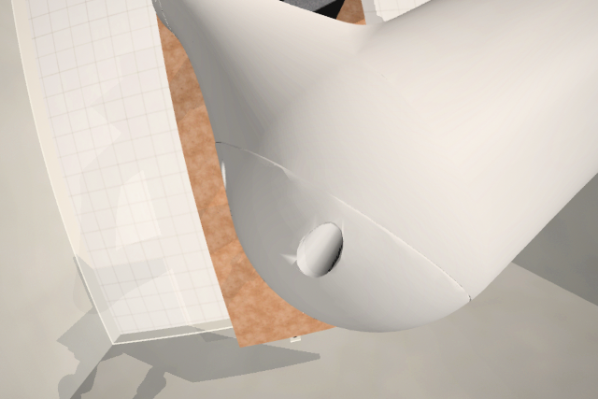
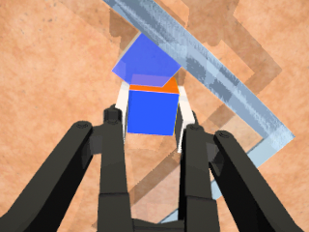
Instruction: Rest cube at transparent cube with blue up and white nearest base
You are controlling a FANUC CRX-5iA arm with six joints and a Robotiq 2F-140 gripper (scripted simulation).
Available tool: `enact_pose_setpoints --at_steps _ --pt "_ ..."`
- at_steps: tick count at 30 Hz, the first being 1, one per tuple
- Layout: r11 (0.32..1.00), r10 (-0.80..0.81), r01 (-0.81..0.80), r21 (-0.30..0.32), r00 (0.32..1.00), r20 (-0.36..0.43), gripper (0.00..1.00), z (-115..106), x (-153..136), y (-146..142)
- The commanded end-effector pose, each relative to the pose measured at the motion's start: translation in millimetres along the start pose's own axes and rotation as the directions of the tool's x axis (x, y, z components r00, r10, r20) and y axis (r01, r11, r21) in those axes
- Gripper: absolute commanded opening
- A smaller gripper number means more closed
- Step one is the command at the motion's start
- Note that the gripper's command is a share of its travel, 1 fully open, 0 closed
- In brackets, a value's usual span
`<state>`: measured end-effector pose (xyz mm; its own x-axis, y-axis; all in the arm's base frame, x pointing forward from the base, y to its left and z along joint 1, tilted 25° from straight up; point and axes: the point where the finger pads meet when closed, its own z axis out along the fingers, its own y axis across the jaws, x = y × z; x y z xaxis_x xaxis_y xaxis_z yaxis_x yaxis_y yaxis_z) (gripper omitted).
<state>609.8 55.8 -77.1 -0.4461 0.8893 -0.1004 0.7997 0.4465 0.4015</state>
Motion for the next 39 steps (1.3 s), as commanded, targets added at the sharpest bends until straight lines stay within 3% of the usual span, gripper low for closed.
enact_pose_setpoints --at_steps 1,18,39 --pt "1.0 0.0 0.0 -0.001 1.0 0.0 0.0 -7 0 1" --pt "1.0 0.0 0.0 -0.001 1.0 0.0 0.0 -59 0 1" --pt "1.0 0.0 0.0 -0.001 1.0 0.0 0.0 -62 0 1"
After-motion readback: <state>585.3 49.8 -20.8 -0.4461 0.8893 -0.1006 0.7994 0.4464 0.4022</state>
